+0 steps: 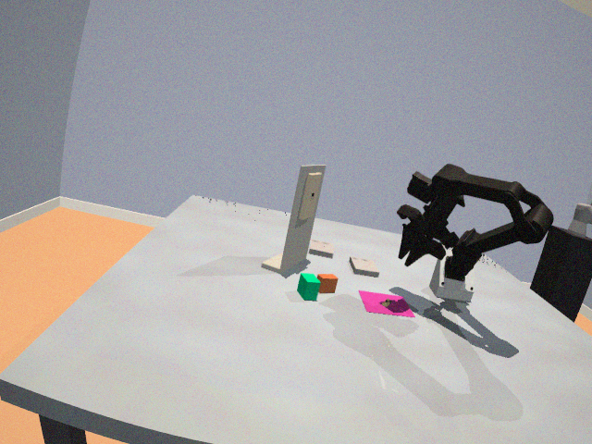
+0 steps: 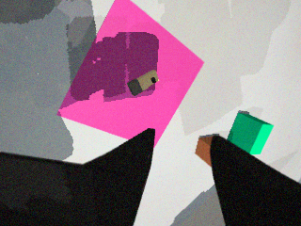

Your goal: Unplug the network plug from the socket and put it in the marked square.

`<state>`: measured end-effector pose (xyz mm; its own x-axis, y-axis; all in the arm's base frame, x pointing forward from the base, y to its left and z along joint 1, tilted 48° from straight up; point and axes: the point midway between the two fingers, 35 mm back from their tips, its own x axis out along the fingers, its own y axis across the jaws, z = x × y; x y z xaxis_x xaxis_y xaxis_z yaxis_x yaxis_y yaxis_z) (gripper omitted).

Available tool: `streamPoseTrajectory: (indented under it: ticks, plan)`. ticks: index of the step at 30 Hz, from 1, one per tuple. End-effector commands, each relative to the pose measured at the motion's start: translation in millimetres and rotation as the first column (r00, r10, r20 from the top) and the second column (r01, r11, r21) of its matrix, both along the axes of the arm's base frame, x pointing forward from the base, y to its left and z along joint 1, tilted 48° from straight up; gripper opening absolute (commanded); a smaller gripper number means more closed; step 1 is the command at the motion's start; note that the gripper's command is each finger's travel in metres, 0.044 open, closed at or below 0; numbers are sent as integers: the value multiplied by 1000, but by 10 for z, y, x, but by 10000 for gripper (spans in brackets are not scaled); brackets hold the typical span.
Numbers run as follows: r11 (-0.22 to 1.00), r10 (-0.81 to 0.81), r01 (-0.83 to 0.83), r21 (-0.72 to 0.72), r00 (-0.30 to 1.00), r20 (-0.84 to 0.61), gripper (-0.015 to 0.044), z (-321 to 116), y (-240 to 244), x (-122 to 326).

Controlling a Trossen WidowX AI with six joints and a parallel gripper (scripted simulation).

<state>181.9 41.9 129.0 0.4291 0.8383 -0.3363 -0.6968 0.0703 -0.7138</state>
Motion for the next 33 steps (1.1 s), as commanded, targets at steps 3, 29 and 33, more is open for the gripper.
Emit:
streamPoseTrajectory:
  ticks: [3,29,33]
  plan:
    - [1000,-2,2,8,1000,14,156,62,-40,17]
    - [985,-136,150,-85,979,152,156,405,-389,41]
    - [974,-171,196,-117,966,192,156,492,-473,34]
